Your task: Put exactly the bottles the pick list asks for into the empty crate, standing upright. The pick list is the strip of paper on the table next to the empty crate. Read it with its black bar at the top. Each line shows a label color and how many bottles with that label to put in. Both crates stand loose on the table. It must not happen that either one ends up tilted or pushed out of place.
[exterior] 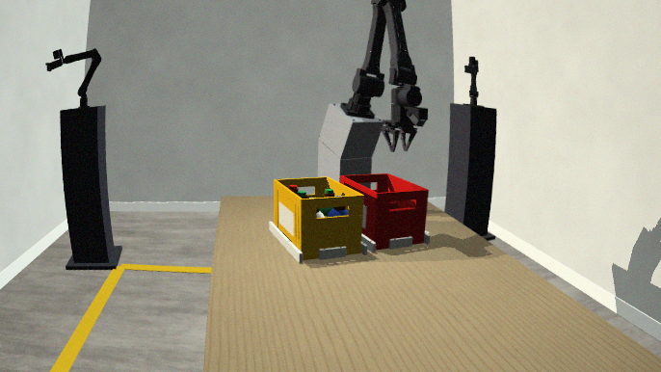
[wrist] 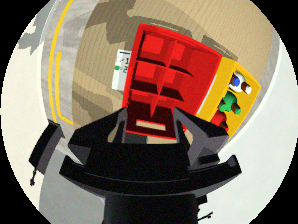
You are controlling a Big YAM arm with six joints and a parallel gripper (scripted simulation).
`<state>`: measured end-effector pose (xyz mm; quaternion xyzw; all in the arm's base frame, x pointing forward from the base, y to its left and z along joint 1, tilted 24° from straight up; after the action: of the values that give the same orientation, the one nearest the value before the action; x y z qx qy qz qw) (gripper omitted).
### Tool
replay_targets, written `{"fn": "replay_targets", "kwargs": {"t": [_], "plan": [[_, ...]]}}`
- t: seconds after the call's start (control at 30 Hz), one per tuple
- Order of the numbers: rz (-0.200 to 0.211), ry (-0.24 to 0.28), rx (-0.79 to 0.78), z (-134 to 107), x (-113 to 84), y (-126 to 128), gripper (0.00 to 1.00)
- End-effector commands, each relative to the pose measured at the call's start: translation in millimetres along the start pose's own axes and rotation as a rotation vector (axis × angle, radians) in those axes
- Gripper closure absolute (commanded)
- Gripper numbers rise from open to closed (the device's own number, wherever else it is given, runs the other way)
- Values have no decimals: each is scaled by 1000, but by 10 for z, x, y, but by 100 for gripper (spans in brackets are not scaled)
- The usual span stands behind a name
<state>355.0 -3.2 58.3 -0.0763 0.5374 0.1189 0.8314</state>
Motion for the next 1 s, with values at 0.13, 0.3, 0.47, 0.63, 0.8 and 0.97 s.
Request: {"fn": "replay_targets", "kwargs": {"t": [0.13,0.3,0.47,0.63,0.8,0.97], "plan": [[-10,-8,226,117,-87,-341,39],[-11,-9,233,95,-136,-597,39],[-12,-10,233,72,-186,-853,39],[-13,-10,233,53,-225,-1057,39],[-14,-10,233,33,-265,-1261,39],[-16,-11,233,9,-314,-1515,39]]}}
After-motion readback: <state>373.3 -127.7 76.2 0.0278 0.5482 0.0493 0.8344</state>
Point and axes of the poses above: the point where the finger pads meet when closed, its own x axis out along the fingers, its own y axis across the jaws, z = x × y, the point moved 1 cm from there along -x, back along the fingers, and after that the axes turned 1 degree about -x, right-handed, at the moved point
